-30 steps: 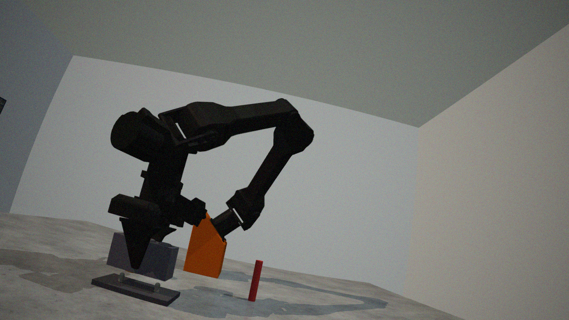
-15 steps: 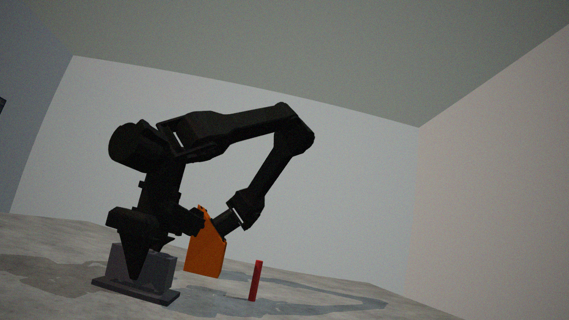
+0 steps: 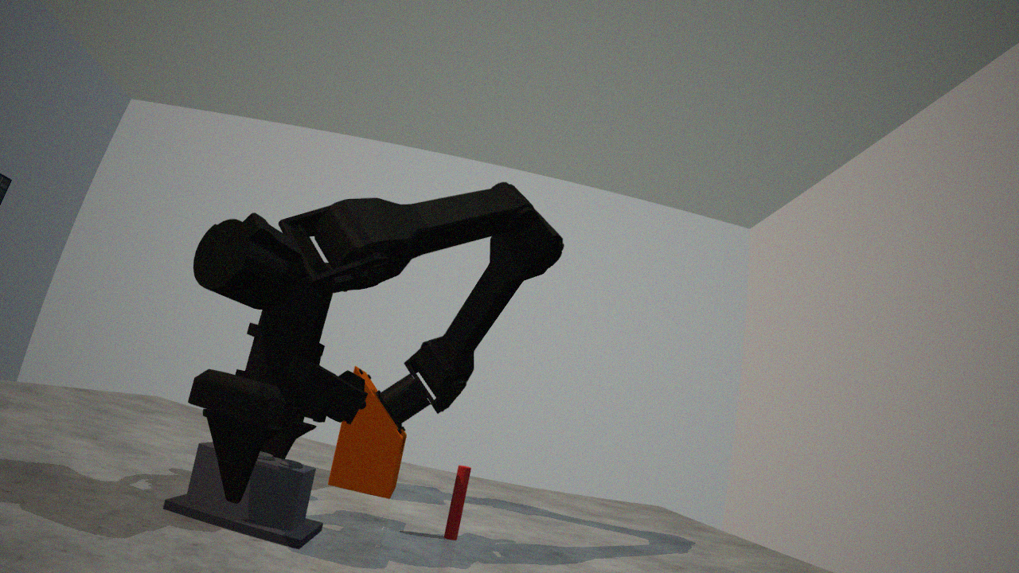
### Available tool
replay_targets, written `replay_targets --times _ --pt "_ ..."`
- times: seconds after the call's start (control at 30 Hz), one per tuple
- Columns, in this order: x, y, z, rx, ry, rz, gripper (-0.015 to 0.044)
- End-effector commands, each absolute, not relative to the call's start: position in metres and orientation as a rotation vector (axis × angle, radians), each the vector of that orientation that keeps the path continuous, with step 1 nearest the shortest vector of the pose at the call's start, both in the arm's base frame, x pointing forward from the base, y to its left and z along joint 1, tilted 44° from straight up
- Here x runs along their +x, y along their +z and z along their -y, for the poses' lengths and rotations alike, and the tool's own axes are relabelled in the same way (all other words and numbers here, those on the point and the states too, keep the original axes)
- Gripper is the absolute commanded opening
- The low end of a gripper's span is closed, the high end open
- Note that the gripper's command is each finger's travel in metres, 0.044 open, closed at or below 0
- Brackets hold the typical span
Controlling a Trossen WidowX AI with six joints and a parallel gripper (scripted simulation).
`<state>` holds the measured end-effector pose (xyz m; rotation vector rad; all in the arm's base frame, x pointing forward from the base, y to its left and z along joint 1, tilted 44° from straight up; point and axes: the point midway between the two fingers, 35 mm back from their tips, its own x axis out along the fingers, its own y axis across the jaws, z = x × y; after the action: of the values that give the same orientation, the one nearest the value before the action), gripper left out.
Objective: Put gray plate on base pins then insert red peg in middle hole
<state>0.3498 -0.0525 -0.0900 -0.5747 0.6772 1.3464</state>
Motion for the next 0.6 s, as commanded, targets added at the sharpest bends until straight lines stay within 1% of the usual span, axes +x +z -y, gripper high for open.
replay_targets --times 0.0,0.07,0.2,0.27,0.43,0.57 --pt "0.35 -0.089 0.053 -0.576 1.346 -0.675 0.0394" --pt "0.35 -0.089 0.053 -0.576 1.346 -0.675 0.044" --pt "0.35 -0.088 0.055 -0.576 1.346 -0.676 0.044" --pt "0.351 -0.073 0.071 -0.577 1.342 -0.679 0.044" --pt "0.341 -0.012 0.128 -0.572 1.339 -0.679 0.044" --pt "0.339 -0.005 0.136 -0.57 1.339 -0.678 0.044"
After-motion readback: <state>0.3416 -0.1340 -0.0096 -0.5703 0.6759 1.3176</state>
